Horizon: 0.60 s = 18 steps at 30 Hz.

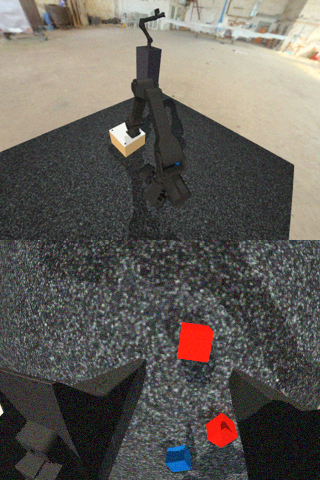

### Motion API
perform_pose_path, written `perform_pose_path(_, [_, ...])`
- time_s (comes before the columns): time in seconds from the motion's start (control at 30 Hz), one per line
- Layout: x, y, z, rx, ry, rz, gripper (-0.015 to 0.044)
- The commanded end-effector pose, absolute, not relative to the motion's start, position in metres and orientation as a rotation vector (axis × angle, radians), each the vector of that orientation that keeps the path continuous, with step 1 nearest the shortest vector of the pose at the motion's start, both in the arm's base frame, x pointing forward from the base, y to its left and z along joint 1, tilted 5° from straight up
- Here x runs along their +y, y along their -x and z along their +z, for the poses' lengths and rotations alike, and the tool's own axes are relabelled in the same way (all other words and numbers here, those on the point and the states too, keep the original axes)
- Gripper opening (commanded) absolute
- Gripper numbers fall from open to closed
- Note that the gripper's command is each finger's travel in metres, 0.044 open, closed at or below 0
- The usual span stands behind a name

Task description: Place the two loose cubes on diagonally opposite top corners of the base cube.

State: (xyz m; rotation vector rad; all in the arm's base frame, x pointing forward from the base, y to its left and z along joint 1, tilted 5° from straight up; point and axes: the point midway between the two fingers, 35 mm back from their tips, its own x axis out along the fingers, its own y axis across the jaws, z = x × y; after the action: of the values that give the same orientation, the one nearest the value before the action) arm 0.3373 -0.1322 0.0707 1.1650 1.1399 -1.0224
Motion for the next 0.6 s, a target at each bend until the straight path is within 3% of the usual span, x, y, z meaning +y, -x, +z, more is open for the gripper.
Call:
perform_pose_path(0.0, [-0.128,-0.334,0.033,1.179,-1.168,-1.041,0.0265])
perform_pose_path(0.57, [-0.128,-0.337,0.008,1.179,-1.168,-1.041,0.0265])
